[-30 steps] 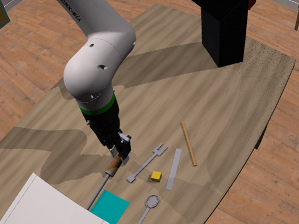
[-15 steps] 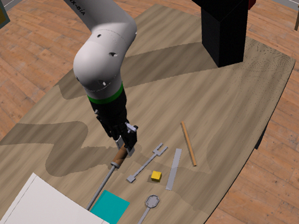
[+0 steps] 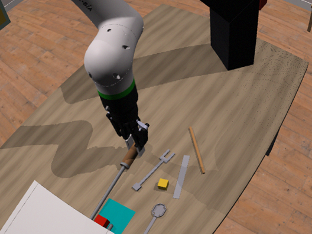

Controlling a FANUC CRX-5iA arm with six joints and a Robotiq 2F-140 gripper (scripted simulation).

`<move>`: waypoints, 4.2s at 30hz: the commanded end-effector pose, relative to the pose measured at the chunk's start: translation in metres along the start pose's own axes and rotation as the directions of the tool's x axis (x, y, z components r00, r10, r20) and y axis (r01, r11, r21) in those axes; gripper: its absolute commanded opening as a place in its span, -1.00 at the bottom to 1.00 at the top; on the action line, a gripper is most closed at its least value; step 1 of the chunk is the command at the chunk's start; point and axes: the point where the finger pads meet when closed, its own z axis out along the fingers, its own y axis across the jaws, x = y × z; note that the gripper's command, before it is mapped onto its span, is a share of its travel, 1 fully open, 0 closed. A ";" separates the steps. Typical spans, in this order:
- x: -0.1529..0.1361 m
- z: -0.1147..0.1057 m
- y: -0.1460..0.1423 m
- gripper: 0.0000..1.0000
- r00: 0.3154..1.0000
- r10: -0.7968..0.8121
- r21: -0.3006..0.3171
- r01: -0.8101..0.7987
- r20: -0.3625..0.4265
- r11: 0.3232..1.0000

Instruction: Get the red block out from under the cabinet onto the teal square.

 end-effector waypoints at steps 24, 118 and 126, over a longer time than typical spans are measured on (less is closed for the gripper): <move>-0.022 0.000 0.000 -1.00 1.000 0.000 0.000 0.000 -0.001 1.000; -0.038 0.000 -0.035 -1.00 1.000 0.000 0.000 0.000 -0.001 1.000; -0.038 0.000 -0.035 -1.00 1.000 0.000 0.000 0.000 -0.001 1.000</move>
